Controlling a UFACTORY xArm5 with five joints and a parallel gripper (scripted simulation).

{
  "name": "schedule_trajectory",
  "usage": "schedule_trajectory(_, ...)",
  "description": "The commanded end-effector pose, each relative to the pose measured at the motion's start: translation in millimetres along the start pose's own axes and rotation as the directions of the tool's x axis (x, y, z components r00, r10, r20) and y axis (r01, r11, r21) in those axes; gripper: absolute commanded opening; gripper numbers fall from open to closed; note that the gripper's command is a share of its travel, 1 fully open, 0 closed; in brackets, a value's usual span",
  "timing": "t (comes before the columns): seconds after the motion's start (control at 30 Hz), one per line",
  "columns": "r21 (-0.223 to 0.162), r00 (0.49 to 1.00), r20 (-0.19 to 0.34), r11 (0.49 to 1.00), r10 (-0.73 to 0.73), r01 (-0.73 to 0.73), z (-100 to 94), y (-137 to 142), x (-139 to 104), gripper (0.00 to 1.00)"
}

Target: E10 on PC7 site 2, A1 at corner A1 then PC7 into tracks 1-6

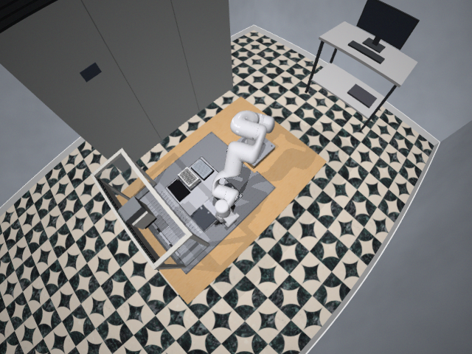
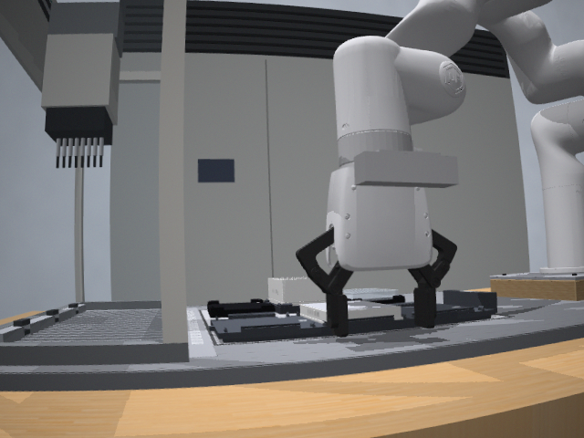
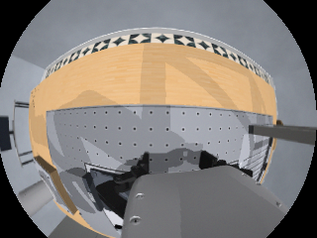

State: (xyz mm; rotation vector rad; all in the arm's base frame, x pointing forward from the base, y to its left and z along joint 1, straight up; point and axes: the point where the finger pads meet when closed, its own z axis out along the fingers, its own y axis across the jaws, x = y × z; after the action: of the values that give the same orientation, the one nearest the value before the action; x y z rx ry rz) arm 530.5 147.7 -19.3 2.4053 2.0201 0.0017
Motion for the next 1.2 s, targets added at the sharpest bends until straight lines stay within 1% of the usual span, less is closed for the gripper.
schedule_trajectory(0.0, -0.004, 1.0, -0.002, 1.0, 0.0, 0.0, -1.7, 1.4, -0.6, 1.0)
schedule_trajectory(1.17, -0.004, 1.0, -0.002, 1.0, 0.0, 0.0, -1.6, 1.4, -15.7, 1.0)
